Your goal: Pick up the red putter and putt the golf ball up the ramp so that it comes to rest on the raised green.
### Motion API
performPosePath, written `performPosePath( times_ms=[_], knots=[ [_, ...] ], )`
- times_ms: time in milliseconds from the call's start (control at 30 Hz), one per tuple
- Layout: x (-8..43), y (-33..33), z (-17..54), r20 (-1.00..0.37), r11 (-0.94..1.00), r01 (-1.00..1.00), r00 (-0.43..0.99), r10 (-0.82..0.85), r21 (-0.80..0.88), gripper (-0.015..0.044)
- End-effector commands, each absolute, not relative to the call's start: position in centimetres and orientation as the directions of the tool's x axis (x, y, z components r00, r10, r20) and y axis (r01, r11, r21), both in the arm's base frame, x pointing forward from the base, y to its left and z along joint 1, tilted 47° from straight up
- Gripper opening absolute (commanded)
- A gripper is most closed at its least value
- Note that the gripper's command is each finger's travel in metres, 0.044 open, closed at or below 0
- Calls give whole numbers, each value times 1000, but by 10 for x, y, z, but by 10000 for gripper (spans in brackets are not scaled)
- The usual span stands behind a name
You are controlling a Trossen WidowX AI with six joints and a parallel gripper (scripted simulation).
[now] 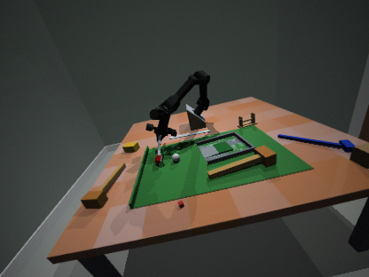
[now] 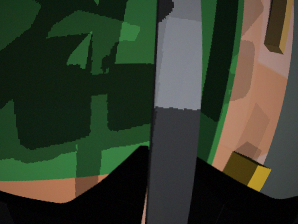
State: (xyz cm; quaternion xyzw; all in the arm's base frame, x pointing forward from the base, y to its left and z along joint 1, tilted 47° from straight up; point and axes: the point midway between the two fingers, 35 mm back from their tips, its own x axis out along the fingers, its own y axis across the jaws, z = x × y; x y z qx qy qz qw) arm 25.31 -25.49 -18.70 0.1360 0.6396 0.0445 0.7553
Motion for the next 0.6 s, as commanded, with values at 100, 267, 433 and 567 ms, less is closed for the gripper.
performPosePath(
  times_ms=[100, 267, 433, 567],
  knots=[
    [257, -243, -171, -954, 959, 107, 177, 242, 263, 0],
    [263, -197, -121, -954, 958, 107, 176, 244, 265, 0],
    [256, -149, -82, -953, 957, 106, 176, 248, 269, 0],
    [254, -142, -78, -953, 957, 106, 176, 249, 270, 0]
  ],
)
